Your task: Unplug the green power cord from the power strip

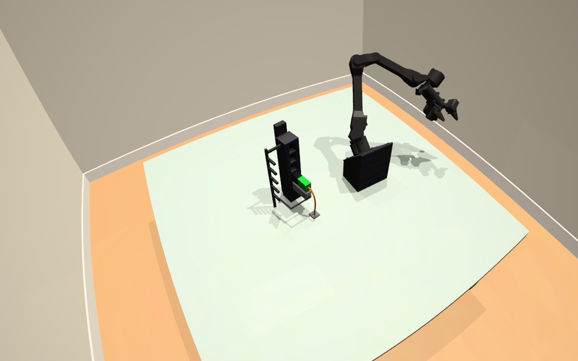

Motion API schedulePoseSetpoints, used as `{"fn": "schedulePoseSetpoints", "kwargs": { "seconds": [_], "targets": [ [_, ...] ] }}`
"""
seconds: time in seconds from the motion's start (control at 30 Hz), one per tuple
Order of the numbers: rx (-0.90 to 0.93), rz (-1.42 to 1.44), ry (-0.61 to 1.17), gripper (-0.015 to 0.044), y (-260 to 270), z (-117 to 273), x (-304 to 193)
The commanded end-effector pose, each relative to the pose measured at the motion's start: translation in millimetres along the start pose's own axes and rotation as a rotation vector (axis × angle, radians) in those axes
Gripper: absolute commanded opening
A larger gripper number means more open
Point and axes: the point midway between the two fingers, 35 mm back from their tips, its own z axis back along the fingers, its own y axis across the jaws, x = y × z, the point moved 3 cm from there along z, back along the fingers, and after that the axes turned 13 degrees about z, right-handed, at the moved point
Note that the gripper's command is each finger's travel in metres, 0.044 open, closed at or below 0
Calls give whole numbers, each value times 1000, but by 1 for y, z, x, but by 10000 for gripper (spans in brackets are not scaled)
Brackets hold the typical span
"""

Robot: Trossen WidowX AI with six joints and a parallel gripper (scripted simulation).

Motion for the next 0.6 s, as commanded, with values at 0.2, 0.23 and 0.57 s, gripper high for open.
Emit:
{"fn": "schedulePoseSetpoints", "kwargs": {
  "seconds": [0.2,0.23,0.57],
  "targets": [
    [72,76,-82,216,51,19,43],
    [85,94,-104,190,62,24,55],
    [123,389,-375,160,137,83,170]
  ]
}}
